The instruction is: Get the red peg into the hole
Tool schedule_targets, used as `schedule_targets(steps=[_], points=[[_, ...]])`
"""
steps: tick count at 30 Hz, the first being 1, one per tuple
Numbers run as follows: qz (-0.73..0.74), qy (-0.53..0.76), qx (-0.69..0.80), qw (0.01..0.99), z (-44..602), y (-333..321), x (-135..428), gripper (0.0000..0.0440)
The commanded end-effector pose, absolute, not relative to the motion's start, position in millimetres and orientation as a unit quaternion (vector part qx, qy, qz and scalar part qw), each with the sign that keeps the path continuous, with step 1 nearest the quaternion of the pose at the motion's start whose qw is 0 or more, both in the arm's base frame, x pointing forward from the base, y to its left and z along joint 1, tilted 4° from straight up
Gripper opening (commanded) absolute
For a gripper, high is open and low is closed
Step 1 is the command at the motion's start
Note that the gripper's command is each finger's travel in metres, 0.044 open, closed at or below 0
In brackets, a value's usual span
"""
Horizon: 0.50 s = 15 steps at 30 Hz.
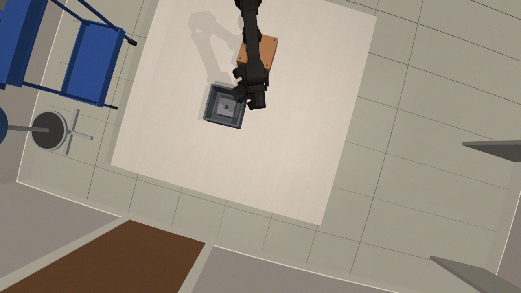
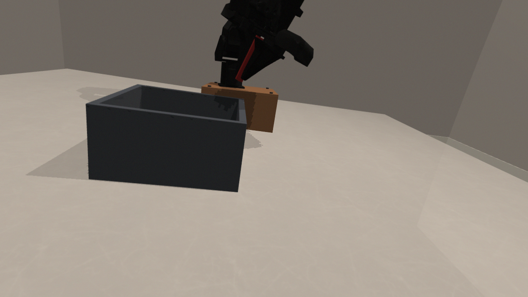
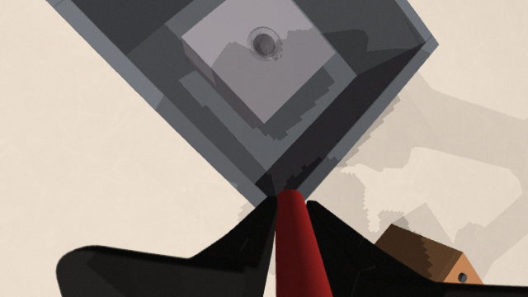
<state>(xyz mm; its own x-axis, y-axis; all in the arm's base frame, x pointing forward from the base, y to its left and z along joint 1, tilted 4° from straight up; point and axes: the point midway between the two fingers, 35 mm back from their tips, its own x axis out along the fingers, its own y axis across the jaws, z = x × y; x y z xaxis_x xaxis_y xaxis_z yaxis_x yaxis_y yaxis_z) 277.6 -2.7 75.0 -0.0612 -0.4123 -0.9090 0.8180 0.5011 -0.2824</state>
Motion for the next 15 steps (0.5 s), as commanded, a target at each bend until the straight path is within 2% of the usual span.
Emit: schedule_targets(steps=[1, 15], points=[[-0.471, 0.552, 0.191, 0.661, 75, -19, 288, 0.0000], [-0.458, 0.550, 0.225, 0.661, 57, -79, 321, 0.0000]])
